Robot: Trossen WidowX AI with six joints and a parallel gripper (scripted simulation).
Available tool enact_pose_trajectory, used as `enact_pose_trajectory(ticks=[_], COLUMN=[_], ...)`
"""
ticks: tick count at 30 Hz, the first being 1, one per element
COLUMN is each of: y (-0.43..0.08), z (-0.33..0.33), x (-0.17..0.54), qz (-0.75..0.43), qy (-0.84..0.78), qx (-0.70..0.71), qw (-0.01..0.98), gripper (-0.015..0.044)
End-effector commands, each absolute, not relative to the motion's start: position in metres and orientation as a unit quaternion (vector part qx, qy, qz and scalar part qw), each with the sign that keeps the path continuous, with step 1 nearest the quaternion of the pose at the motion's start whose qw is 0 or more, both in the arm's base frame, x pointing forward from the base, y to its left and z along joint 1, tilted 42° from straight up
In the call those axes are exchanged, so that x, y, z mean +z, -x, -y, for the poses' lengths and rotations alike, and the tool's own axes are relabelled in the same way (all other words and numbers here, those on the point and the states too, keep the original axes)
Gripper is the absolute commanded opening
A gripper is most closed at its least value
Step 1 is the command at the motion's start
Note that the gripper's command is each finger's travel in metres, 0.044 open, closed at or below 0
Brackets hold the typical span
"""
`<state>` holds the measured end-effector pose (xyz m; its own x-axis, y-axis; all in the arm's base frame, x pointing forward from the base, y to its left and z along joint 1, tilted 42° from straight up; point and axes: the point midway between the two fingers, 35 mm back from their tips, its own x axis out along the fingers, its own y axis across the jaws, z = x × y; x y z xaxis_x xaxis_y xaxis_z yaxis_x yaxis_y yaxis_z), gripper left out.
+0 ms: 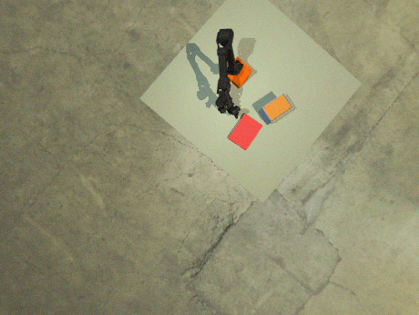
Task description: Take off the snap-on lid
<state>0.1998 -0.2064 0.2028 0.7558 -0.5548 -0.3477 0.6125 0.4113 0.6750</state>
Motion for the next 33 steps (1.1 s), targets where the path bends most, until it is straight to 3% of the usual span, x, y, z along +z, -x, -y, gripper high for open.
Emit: enact_pose_trajectory(ticks=[1, 33], y=[-0.197, -0.183], z=[0.202, 0.174], x=[0.21, 0.233], qz=[-0.03, -0.03], qy=[-0.415, -0.416], qx=[-0.348, -0.348], qw=[0.84, 0.84], gripper=[0.044, 0.044])
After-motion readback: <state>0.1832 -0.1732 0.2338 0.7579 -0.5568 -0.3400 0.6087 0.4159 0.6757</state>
